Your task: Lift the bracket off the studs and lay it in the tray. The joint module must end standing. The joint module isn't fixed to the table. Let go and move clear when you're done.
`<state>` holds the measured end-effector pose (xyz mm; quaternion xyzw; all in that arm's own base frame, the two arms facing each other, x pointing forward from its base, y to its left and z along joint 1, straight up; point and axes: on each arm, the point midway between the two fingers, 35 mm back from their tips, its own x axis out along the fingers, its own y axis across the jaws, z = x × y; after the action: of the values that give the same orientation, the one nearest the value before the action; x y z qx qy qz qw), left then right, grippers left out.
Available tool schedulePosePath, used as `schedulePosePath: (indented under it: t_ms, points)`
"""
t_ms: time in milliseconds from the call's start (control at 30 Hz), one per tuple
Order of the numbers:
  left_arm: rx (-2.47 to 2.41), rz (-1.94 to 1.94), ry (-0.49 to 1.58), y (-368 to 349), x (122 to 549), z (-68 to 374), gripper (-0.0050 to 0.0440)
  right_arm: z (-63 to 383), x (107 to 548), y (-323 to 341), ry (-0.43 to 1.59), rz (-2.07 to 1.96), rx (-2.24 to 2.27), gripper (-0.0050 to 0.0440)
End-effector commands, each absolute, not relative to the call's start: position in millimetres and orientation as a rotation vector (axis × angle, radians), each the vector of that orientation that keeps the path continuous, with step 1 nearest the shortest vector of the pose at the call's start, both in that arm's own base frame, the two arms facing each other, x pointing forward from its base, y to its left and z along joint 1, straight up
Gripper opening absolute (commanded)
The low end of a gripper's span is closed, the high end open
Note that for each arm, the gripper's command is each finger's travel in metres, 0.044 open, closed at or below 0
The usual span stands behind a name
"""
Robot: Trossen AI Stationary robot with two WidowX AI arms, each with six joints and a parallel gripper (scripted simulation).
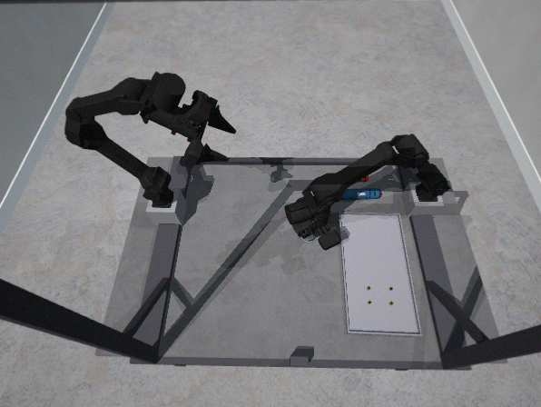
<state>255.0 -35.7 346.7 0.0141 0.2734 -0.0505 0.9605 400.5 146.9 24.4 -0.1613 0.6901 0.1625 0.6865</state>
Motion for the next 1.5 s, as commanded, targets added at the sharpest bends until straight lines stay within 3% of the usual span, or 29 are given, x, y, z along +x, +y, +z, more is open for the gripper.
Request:
schedulePosePath:
  t_ms: [0, 667, 867, 1467]
  points:
    - [0.027, -0.102, 0.541, -36, 253, 351, 0.044, 45, 406, 150, 1.488, 0.368, -0.358, 0.0011]
    - [0.027, -0.102, 0.541, -36, 253, 351, 0.044, 46, 409, 150, 1.502, 0.365, -0.358, -0.0005]
    - [0.027, -0.102, 0.541, -36, 253, 351, 0.044, 68, 412, 151, 1.483, 0.366, -0.355, -0.005]
    - [0.027, -0.102, 0.541, -36, 253, 351, 0.044, 75, 404, 149, 1.487, 0.366, -0.356, -0.005]
